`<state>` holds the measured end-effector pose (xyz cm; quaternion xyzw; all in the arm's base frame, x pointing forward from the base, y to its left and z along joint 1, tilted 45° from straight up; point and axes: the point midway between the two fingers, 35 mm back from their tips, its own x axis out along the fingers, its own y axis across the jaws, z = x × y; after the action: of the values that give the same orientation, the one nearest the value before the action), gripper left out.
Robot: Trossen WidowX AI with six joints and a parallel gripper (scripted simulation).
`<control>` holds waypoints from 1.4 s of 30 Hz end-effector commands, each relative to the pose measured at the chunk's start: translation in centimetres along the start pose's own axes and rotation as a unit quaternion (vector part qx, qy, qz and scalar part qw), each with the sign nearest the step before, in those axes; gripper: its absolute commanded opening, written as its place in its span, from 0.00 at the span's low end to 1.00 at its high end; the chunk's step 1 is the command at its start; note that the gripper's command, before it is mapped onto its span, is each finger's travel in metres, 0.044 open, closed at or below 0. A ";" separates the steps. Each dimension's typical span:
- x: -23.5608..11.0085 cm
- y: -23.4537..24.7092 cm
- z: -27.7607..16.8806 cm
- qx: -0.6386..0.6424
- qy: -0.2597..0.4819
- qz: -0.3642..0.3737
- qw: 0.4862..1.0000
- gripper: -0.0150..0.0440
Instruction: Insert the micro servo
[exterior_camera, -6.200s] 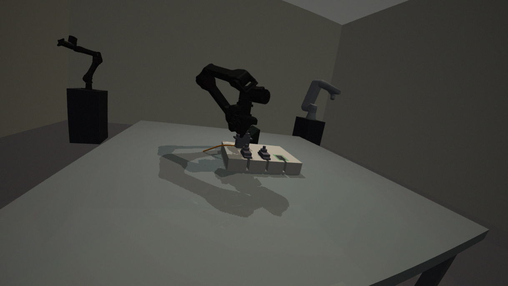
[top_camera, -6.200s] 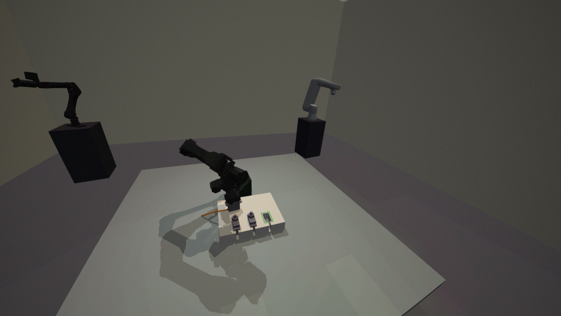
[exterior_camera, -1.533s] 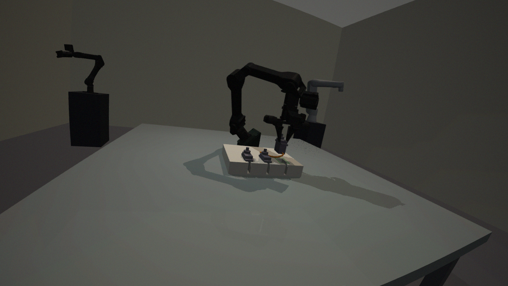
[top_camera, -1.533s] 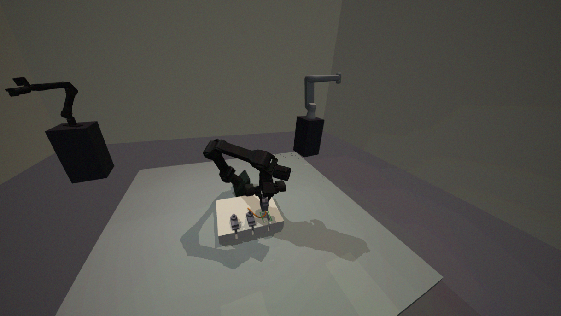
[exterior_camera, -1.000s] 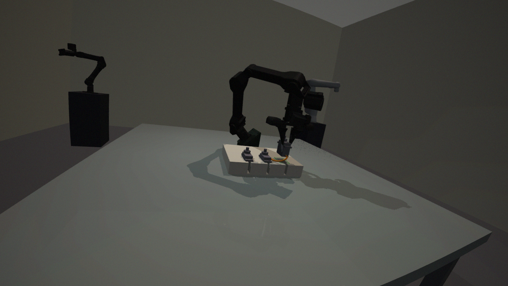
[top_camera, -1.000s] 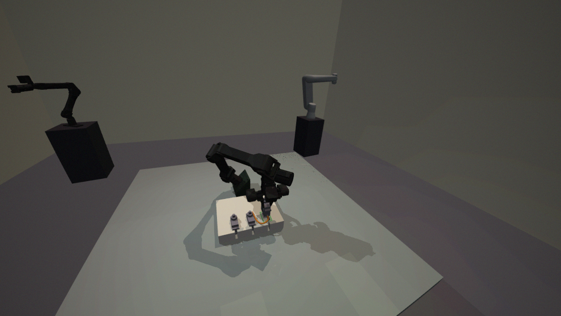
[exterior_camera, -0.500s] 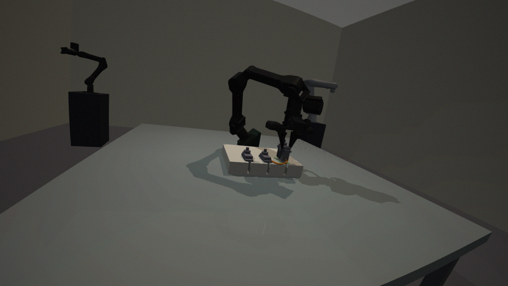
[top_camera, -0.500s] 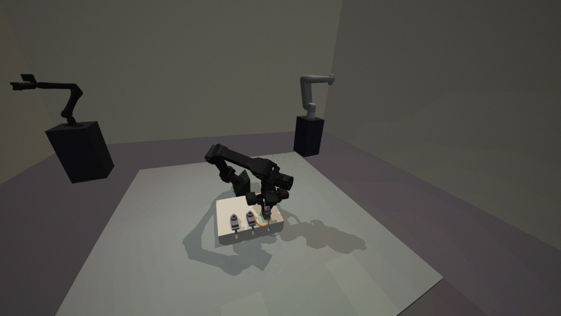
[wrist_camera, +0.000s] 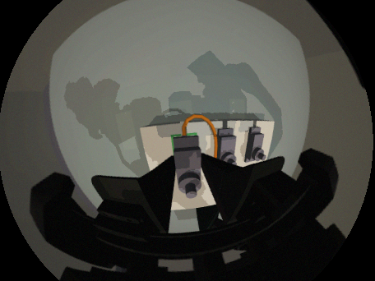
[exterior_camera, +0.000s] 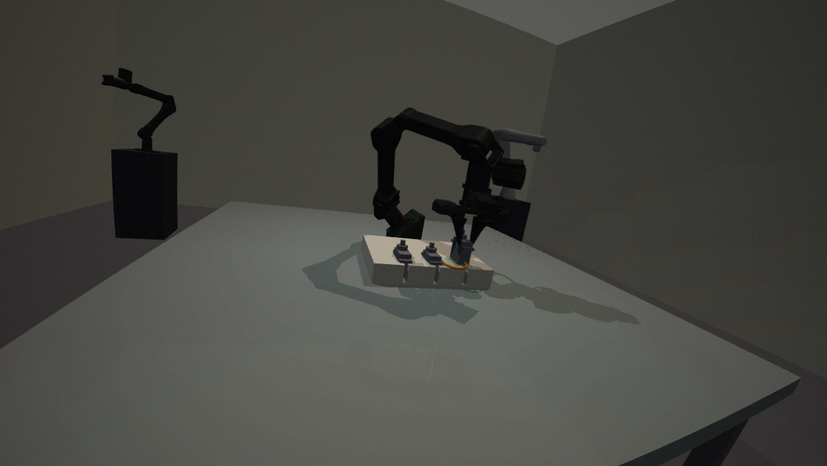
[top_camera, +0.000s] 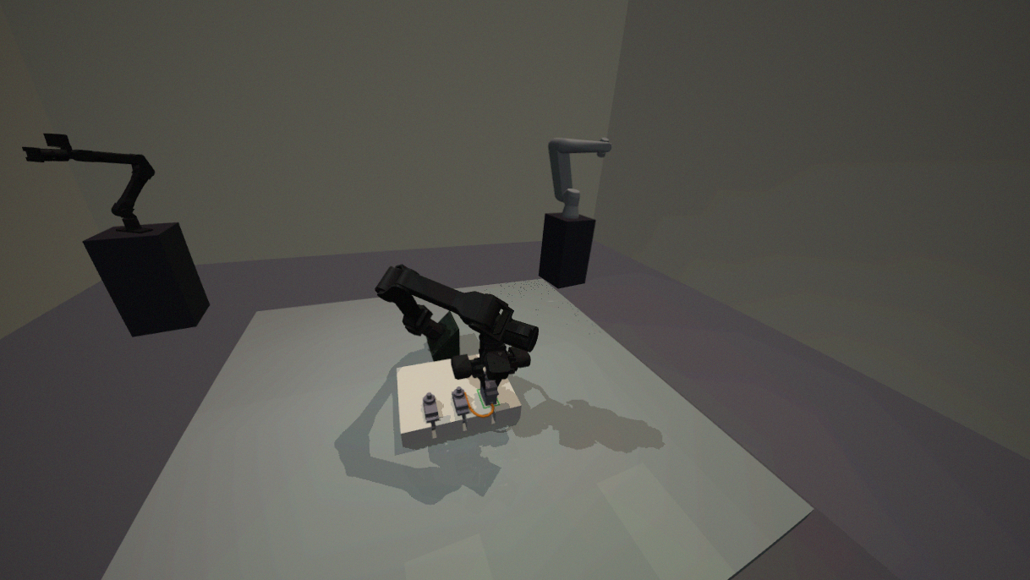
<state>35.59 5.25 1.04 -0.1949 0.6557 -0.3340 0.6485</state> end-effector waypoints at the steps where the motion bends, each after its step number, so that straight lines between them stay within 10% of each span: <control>1: 0.3 0.0 -0.1 -0.005 -0.002 -0.002 1.000 0.25; 42: 4.2 0.0 -0.1 -0.005 -0.002 -0.003 1.000 0.34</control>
<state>35.14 2.35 -1.96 -0.1967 0.6566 -0.3335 0.6473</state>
